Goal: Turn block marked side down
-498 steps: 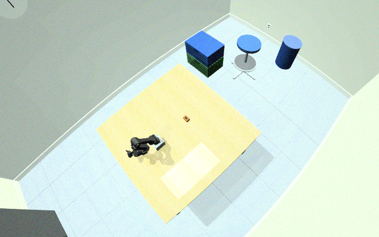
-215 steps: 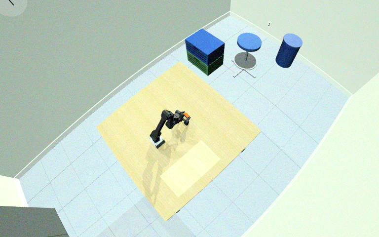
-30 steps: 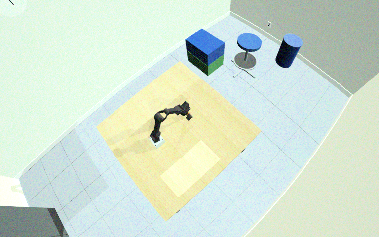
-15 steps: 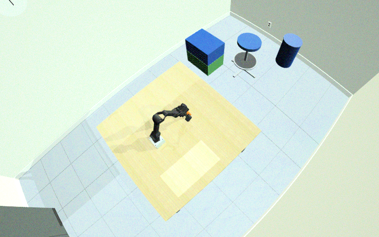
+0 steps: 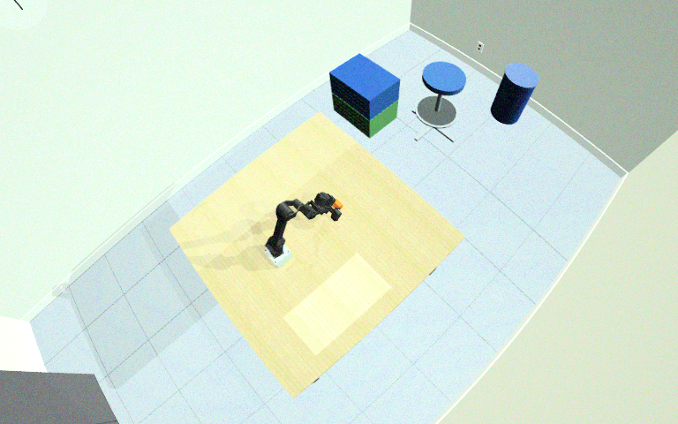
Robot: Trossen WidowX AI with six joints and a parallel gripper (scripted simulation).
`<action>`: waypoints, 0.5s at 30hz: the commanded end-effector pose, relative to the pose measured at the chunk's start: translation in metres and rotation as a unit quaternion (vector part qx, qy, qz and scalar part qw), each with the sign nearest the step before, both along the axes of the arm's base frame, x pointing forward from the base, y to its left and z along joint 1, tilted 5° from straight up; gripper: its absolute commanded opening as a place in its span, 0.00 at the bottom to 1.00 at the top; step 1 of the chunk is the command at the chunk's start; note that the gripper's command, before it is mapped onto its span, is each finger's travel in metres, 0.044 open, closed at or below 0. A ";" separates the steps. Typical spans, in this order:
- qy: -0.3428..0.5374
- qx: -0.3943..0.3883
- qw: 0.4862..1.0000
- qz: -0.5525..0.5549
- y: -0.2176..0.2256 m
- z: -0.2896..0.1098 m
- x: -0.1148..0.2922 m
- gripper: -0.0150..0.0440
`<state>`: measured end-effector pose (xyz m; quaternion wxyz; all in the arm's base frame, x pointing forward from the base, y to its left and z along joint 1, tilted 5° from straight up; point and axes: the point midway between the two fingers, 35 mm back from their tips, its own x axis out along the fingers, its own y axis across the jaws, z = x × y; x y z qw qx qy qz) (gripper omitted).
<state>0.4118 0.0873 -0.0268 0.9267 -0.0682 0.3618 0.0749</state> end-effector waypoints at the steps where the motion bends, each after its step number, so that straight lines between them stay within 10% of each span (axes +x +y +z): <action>1: -0.018 0.004 1.000 0.005 0.000 -0.008 -0.002 0.25; 15: -0.117 0.022 0.993 0.012 -0.004 -0.014 -0.011 0.25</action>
